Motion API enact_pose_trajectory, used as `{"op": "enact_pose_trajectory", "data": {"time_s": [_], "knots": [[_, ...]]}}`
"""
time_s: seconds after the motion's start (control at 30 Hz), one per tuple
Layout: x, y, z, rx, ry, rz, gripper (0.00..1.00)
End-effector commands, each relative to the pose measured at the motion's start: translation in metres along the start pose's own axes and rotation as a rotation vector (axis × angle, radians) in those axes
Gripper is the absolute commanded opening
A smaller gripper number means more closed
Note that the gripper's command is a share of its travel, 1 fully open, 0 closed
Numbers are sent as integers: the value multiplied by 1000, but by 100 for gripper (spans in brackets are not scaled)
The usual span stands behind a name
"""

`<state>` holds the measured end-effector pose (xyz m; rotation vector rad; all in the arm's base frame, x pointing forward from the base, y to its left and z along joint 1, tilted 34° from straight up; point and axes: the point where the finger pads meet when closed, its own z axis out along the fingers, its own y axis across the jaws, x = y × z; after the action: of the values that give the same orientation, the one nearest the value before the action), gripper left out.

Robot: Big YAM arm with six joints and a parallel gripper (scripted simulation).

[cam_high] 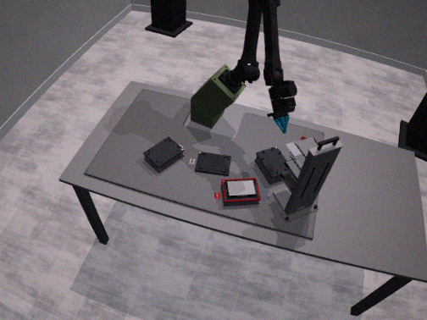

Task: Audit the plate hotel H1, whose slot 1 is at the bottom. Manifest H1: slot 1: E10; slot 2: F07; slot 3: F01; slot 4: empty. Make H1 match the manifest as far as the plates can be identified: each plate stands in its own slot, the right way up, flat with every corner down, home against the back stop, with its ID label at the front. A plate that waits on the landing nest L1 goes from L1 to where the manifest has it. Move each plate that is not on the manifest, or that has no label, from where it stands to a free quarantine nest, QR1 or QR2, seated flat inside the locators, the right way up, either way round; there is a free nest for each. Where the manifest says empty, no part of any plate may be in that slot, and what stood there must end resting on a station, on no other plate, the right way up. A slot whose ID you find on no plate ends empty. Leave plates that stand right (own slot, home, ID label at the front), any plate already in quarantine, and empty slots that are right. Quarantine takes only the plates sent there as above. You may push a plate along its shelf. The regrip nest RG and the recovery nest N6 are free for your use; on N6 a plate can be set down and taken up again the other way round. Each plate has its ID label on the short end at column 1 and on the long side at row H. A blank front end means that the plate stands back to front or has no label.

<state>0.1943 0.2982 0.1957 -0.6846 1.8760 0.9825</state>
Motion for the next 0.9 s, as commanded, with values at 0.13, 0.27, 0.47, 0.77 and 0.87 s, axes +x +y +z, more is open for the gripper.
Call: {"op": "enact_pose_trajectory", "data": {"time_s": [0.13, 0.27, 0.47, 0.77, 0.87], "knots": [[-40, 9, 7, -18, -73, 2, 0], [-42, 8, 8, -16, -74, 2, 0], [-45, 8, 11, -15, -74, -1, 0], [-47, 10, 15, -22, -71, -6, 0], [-49, 9, 16, -18, -72, -6, 0]]}}
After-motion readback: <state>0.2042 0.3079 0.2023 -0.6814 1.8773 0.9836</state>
